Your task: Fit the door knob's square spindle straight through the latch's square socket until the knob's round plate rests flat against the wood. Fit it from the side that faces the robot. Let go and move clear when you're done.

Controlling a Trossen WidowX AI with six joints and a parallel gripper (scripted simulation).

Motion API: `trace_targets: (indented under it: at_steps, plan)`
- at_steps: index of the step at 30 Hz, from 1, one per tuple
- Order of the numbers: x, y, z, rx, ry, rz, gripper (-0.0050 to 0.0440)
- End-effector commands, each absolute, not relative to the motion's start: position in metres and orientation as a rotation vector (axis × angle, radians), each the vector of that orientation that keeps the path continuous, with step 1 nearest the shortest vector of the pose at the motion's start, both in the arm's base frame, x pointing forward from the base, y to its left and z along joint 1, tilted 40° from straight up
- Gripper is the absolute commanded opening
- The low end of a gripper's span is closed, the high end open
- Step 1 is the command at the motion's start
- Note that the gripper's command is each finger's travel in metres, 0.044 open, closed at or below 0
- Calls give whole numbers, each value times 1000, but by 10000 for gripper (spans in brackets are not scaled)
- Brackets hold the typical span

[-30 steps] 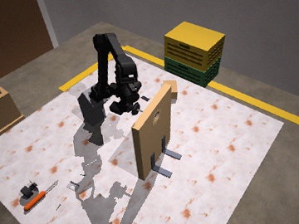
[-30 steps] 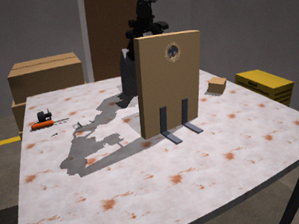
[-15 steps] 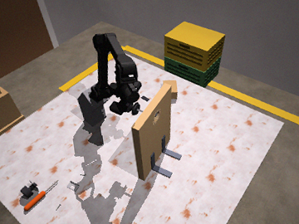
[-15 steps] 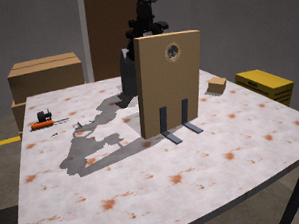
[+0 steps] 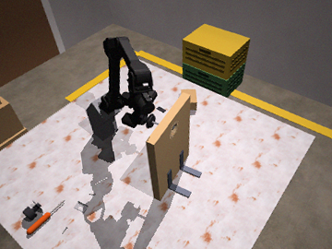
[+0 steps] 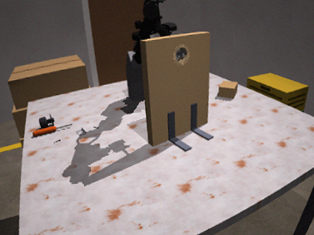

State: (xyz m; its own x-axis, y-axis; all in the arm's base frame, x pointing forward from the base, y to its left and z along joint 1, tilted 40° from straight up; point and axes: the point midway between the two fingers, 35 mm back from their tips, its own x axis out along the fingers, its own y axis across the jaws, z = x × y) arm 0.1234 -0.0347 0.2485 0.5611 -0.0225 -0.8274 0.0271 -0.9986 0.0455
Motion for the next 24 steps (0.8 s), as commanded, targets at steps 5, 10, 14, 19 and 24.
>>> trace_targets:
  at_steps: [5,10,14,19,24]
  plan:
    - [125,-35,248,2733,9,-1440,0]
    - [125,-35,248,2733,9,-1440,0]
    - [125,-35,248,2733,9,-1440,0]
    - [126,-35,249,2733,9,-1440,0]
    - [129,-35,251,2733,9,-1440,0]
